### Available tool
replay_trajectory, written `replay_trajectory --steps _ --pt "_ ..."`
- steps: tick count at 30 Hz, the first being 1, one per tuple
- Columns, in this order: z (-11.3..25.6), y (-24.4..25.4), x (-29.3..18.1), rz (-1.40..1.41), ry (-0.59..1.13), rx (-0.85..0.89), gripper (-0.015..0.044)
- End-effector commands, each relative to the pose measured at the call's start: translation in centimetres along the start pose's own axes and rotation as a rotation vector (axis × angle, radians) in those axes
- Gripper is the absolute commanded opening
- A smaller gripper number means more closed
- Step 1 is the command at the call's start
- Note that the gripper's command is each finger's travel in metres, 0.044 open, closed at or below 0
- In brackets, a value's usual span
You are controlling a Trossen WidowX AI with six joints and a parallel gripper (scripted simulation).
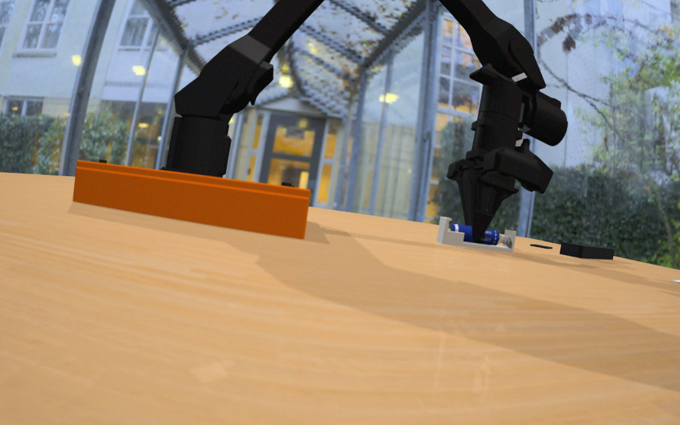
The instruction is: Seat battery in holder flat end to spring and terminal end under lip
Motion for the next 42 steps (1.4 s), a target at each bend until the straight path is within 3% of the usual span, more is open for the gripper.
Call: replay_trajectory --steps 1,15,19,35,42 --pt "0.0 0.0 -0.4 -0.007 -0.001 0.000 0.0058" --pt "-0.1 0.0 -0.5 -0.007 0.000 0.001 0.0058" --pt "-0.1 0.0 -0.5 -0.007 0.000 0.001 0.0160" --pt "1.4 0.0 -0.6 -0.002 -0.001 0.000 0.0160" --pt "6.2 0.1 -1.1 -0.002 0.000 0.000 0.0344"
Point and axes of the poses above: the point midway between the two fingers, 35 mm back from their tips, its own z axis back along the fingers, its own y axis across the jaws, x = y × z, the point moved 9 cm from there along z, back along the fingers, and after that the axes turned 12 degrees about z, right-handed, at the moved point
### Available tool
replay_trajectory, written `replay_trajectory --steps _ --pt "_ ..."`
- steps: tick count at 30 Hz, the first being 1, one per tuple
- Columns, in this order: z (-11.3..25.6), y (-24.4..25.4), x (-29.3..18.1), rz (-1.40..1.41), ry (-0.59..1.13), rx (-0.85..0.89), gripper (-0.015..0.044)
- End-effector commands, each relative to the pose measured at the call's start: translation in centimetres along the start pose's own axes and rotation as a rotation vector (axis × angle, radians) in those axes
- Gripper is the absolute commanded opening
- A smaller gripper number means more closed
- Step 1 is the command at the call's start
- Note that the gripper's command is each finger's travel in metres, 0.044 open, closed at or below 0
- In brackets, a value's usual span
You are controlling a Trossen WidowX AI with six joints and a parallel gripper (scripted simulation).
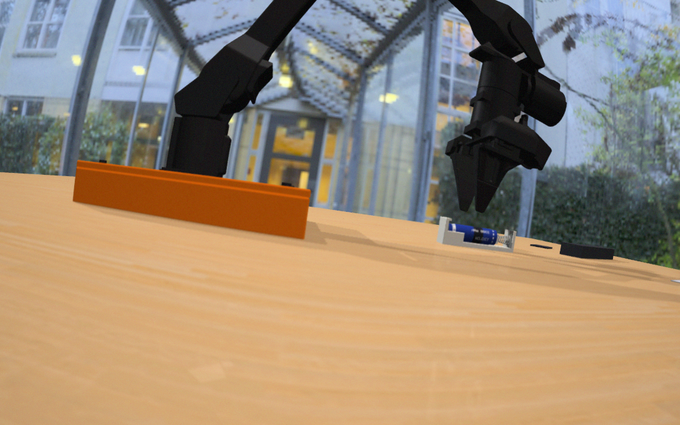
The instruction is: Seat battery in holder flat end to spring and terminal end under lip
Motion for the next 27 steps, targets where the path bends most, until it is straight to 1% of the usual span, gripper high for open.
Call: replay_trajectory --steps 1,3,4,27 --pt "3.8 0.0 -0.5 0.000 -0.033 -0.003 0.0370" --pt "5.0 0.1 -0.8 0.000 -0.034 -0.003 0.0423" --pt "5.1 0.1 -0.9 0.000 -0.034 -0.003 0.0440" --pt "5.1 0.1 -0.9 0.000 -0.034 -0.003 0.0440"
Point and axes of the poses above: the point midway between the two fingers, 35 mm back from their tips, its own z axis back along the fingers, its own y axis across the jaws, x = y × z, the point moved 9 cm from there along z, back along the fingers, and after that the axes turned 12 degrees about z, right-handed, at the moved point
